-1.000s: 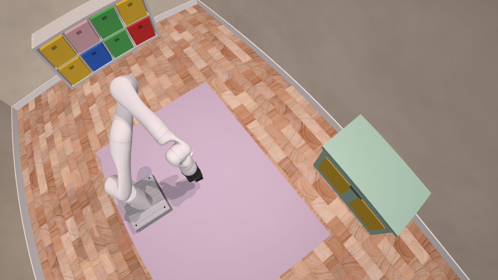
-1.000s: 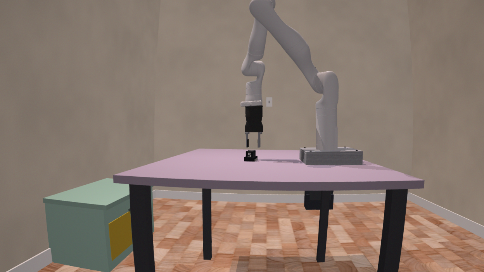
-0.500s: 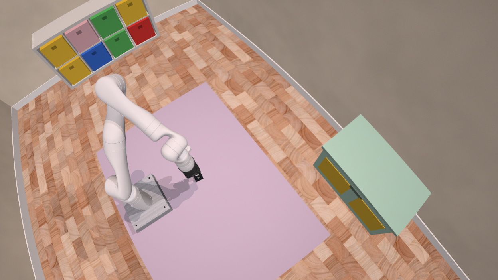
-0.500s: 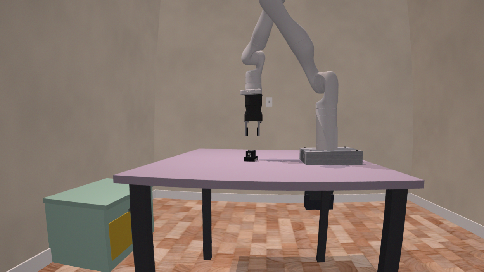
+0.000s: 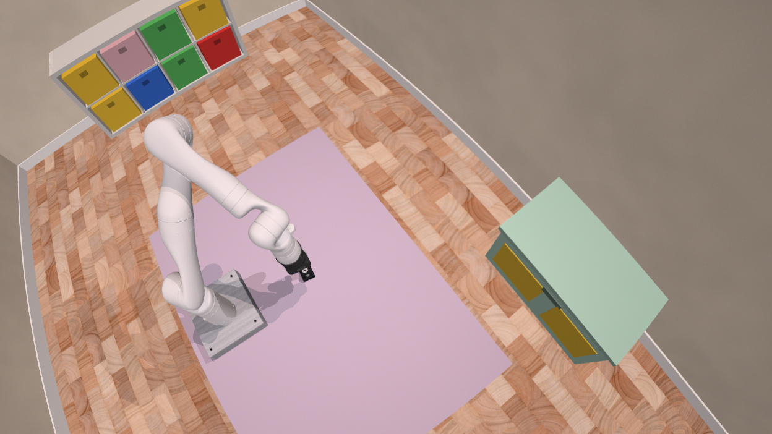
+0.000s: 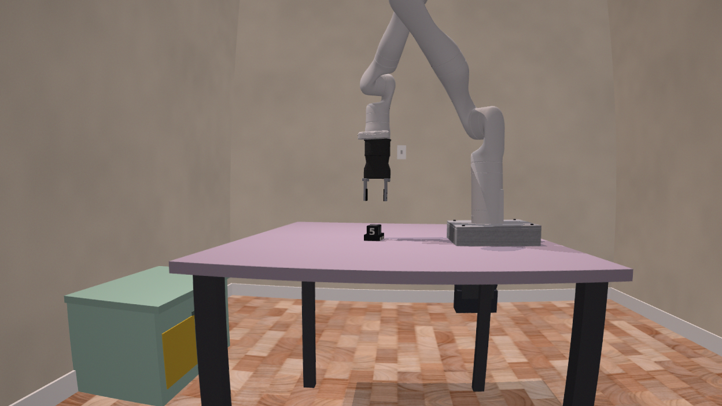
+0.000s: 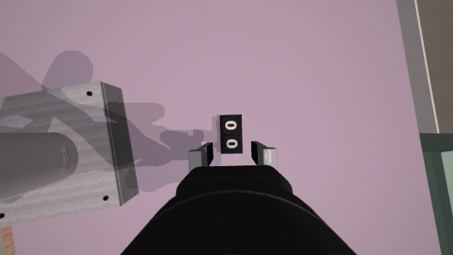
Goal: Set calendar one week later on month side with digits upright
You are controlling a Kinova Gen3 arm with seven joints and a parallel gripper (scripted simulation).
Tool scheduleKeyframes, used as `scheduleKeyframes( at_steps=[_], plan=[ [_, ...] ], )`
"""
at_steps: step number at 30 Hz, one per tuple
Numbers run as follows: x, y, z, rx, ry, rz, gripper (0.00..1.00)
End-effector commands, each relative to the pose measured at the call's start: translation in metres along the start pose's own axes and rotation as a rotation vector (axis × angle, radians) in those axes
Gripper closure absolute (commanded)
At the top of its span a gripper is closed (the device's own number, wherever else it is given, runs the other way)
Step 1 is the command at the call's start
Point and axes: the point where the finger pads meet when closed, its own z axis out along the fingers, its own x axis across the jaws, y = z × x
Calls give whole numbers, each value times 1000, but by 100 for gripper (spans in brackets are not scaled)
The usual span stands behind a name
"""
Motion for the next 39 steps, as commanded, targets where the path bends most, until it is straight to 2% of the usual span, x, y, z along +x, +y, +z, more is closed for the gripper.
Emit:
scheduleKeyframes(
  at_steps=[1,18,27,29,35,39],
  plan=[
    [0,0,0,0,1,0,0],
    [0,0,-6,0,1,0,0],
    [0,0,-38,0,1,0,0],
    [0,0,-38,0,1,0,0],
    [0,0,-62,0,1,0,0],
    [0,0,-71,0,1,0,0]
  ],
)
